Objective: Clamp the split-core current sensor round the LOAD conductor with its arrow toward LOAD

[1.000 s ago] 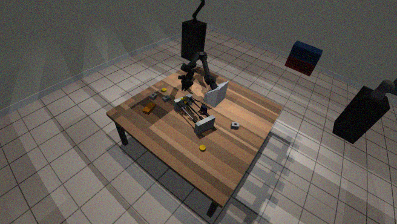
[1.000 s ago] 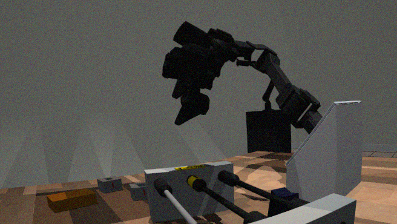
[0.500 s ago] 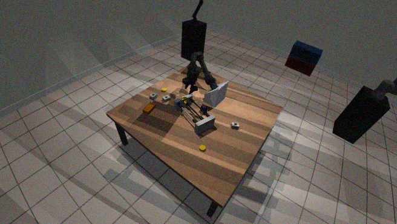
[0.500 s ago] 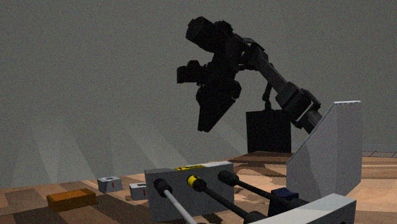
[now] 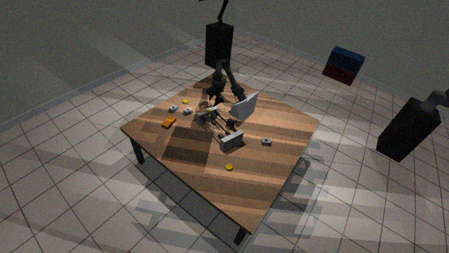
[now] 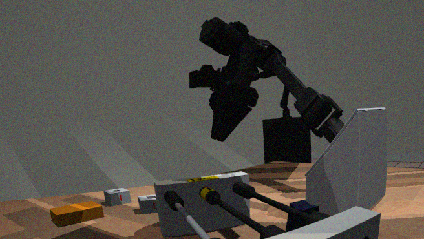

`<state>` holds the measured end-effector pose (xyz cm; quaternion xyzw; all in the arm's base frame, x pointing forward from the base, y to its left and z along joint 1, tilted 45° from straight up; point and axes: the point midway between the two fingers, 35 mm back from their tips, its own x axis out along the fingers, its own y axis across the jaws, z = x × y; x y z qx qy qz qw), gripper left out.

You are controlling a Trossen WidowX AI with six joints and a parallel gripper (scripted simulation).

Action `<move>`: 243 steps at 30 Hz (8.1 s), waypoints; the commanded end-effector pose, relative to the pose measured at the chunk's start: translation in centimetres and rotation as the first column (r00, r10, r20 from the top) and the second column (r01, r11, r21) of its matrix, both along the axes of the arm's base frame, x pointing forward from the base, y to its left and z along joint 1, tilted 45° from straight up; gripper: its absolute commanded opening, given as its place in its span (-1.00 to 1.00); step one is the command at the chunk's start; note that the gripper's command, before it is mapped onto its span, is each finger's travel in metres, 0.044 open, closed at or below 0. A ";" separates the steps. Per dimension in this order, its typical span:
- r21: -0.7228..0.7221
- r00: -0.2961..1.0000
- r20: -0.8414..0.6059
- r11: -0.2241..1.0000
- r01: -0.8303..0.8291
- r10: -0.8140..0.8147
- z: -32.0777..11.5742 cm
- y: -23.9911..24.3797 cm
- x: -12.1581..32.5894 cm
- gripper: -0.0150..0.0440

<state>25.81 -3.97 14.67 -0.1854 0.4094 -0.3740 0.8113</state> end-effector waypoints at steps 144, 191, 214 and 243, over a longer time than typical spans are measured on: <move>0.597 0.408 0.317 0.514 0.616 -0.856 -10.2 9.2 6.6 -0.49; 0.681 0.238 0.360 0.428 0.594 -0.902 -13.9 4.5 8.4 -0.49; 0.689 0.231 0.354 0.420 0.591 -0.906 -13.4 4.9 8.5 -0.49; 0.689 0.231 0.354 0.420 0.591 -0.906 -13.4 4.9 8.5 0.04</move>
